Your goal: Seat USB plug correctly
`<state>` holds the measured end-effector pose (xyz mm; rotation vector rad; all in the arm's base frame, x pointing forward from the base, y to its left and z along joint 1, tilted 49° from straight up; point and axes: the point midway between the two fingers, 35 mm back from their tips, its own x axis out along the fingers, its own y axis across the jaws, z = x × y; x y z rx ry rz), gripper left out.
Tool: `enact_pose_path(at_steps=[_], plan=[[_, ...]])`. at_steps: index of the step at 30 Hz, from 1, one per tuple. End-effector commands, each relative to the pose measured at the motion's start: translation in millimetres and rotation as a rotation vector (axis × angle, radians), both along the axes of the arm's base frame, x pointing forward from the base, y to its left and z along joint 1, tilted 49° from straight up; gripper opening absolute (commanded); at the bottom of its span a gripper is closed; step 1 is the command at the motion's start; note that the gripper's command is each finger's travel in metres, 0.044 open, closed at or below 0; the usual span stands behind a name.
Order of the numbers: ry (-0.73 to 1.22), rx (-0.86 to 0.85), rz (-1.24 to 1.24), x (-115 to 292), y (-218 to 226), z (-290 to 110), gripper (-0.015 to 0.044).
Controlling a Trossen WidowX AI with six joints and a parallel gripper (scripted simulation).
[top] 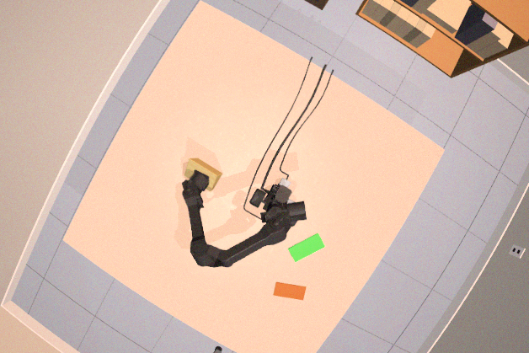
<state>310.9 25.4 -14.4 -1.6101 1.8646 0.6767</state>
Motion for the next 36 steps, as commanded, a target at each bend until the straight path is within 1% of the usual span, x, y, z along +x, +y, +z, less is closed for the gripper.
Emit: enact_pose_path(at_steps=[1,36], plan=[[0.001,-0.002,0.004,0.2,-0.7,-0.3,0.0000],[0.001,-0.002,0.004,-0.2,-3.9,-3.1,0.0000]])
